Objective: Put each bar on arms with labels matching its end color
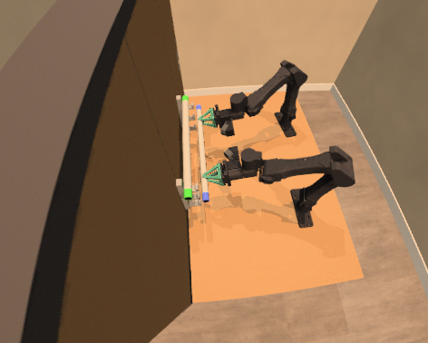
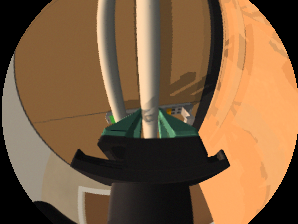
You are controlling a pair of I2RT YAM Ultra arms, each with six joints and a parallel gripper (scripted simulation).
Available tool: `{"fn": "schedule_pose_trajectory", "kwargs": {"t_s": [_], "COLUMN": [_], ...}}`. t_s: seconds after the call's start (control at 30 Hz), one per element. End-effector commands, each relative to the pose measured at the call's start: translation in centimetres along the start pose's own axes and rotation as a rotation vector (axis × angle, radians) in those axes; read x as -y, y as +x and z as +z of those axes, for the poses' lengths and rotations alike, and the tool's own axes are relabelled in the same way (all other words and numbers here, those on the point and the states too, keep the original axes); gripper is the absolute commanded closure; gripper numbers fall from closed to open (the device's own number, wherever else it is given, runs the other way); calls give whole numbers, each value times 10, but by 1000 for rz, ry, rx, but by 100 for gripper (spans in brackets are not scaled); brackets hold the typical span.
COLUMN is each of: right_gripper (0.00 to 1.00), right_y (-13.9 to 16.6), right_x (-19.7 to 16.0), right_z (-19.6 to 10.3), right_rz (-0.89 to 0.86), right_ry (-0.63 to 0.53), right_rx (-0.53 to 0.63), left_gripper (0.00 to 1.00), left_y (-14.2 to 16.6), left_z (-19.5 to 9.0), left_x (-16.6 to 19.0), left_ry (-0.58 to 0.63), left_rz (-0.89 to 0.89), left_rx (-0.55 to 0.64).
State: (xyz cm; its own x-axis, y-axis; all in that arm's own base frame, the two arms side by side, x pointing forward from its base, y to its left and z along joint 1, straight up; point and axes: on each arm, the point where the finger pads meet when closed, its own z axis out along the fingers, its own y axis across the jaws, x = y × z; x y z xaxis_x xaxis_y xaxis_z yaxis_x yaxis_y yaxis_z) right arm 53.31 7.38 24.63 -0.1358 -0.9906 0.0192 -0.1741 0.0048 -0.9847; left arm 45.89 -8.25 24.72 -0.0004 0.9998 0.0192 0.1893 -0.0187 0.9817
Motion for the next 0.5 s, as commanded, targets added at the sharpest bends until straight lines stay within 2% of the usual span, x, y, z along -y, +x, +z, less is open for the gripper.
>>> {"fn": "schedule_pose_trajectory", "kwargs": {"t_s": [0.0,0.47], "right_gripper": [100,100], "right_y": [5,5], "right_x": [77,79], "right_z": [-7,3], "right_rz": [22,22], "right_ry": [179,179], "right_rx": [-12,-12], "left_gripper": [100,100], "left_y": [3,3], "left_z": [-7,4], "left_x": [-76,-79], "left_ry": [-195,-195], "left_rz": [-23,-23], "left_rx": [-12,-12]}}
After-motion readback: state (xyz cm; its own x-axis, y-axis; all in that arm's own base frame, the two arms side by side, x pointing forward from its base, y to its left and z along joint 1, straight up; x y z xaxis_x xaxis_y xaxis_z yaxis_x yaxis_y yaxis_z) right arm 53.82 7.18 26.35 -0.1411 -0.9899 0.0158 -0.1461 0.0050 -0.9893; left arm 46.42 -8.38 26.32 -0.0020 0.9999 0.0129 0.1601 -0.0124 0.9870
